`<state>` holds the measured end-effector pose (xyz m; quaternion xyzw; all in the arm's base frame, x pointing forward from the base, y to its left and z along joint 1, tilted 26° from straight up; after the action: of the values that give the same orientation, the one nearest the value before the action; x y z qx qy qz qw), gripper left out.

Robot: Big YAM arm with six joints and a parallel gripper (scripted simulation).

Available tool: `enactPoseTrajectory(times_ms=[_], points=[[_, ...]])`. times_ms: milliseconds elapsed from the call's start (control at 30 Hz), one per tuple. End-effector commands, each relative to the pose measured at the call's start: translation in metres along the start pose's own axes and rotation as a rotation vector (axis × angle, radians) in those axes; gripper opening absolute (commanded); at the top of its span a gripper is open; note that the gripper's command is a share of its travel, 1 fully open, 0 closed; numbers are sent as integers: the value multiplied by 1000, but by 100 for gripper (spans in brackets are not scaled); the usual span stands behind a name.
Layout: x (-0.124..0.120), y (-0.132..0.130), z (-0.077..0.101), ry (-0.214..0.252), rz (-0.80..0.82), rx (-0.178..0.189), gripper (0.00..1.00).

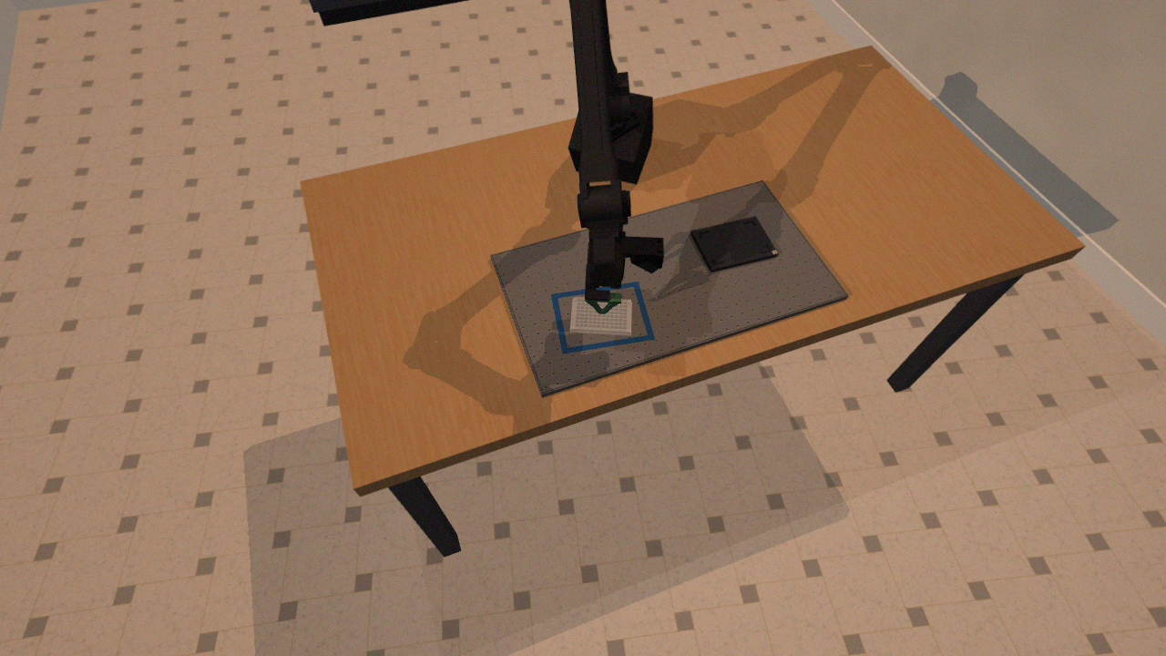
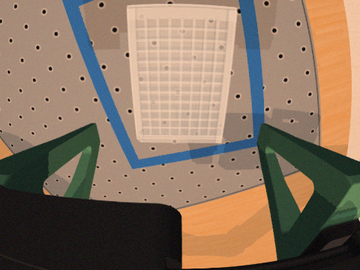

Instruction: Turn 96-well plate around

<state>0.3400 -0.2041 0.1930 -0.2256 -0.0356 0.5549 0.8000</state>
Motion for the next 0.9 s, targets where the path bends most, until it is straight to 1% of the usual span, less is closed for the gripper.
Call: enactPoseTrajectory(times_ms=[0,433,500,567,867], points=[[1,-11,2,-1,0,-10,100],[1,-11,2,-1,0,-10,100],[1,-12,2,-1,-72,-11,100],[1,-12,2,-1,-72,-11,100],[1,-12,3,-3,-373,-12,100]])
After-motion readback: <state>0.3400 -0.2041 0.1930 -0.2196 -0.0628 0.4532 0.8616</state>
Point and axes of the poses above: the point where the finger pads meet when closed, its own z axis back along the fingers, its own y axis across the jaws, x = y × z, the point moved 6 cm from there along z, back along the fingers, and after that the axes turned 12 degrees about z, right-handed, at the moved point
